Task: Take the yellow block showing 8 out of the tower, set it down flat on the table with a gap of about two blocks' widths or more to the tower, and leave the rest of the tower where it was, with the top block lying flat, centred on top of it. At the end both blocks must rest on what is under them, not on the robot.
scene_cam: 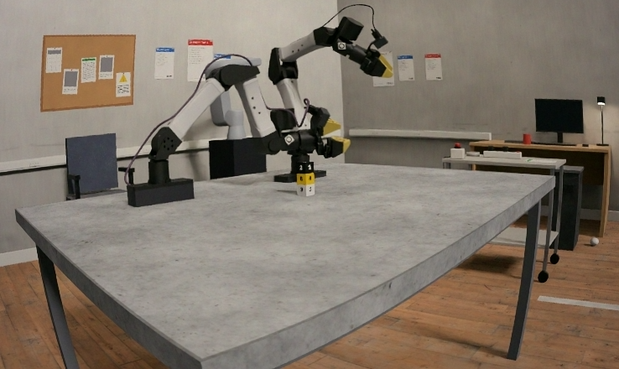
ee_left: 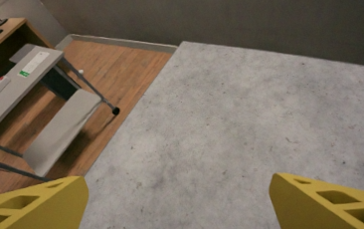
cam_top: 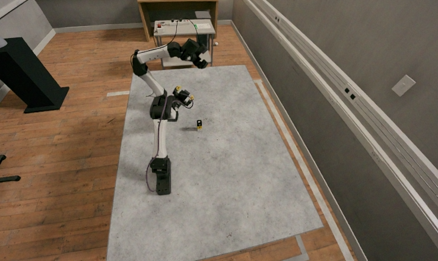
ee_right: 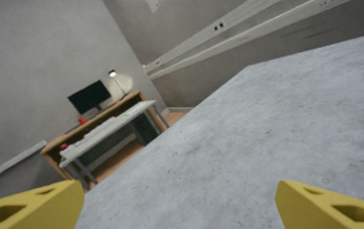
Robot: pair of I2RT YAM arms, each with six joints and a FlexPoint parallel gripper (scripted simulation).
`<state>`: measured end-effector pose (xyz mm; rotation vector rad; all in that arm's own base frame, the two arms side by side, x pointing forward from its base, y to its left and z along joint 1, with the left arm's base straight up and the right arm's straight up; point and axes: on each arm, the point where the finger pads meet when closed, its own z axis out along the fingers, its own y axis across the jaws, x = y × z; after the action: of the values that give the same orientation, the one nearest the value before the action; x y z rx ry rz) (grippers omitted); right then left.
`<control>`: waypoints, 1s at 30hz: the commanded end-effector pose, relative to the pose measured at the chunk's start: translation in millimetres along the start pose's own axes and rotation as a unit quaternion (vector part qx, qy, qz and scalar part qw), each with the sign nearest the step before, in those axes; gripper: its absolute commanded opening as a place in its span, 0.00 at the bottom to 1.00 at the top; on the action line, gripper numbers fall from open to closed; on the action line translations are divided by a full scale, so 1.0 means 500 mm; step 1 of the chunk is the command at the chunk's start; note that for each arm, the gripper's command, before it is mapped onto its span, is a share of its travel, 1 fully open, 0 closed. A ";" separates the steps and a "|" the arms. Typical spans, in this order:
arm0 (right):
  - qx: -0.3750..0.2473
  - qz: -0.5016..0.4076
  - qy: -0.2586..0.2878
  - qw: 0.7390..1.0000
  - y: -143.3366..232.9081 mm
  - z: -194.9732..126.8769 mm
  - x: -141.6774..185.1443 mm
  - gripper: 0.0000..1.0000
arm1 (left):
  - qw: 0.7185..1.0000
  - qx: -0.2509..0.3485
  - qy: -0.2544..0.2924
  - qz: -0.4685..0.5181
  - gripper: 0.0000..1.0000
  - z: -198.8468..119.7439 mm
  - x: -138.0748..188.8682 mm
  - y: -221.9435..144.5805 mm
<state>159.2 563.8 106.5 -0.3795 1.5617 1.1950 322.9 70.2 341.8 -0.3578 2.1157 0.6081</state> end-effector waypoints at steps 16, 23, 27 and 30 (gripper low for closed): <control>-0.003 0.003 -0.006 1.000 0.007 0.002 -0.011 1.00 | 1.000 0.000 -0.004 -0.003 1.00 -0.003 -0.005 0.002; 0.047 -0.001 0.093 0.995 -0.037 0.056 -0.004 1.00 | 1.000 0.000 -0.004 -0.003 1.00 -0.003 -0.005 0.002; 0.069 0.002 0.123 0.990 -0.058 0.073 -0.018 1.00 | 1.000 0.000 -0.004 -0.003 1.00 -0.003 -0.005 0.002; 0.083 -0.001 0.175 0.981 -0.066 0.064 0.019 1.00 | 1.000 0.000 -0.004 -0.003 1.00 -0.003 -0.005 0.002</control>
<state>203.1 567.9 77.9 -0.4518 1.8304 1.0392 322.9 70.2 341.8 -0.3578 2.1157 0.6081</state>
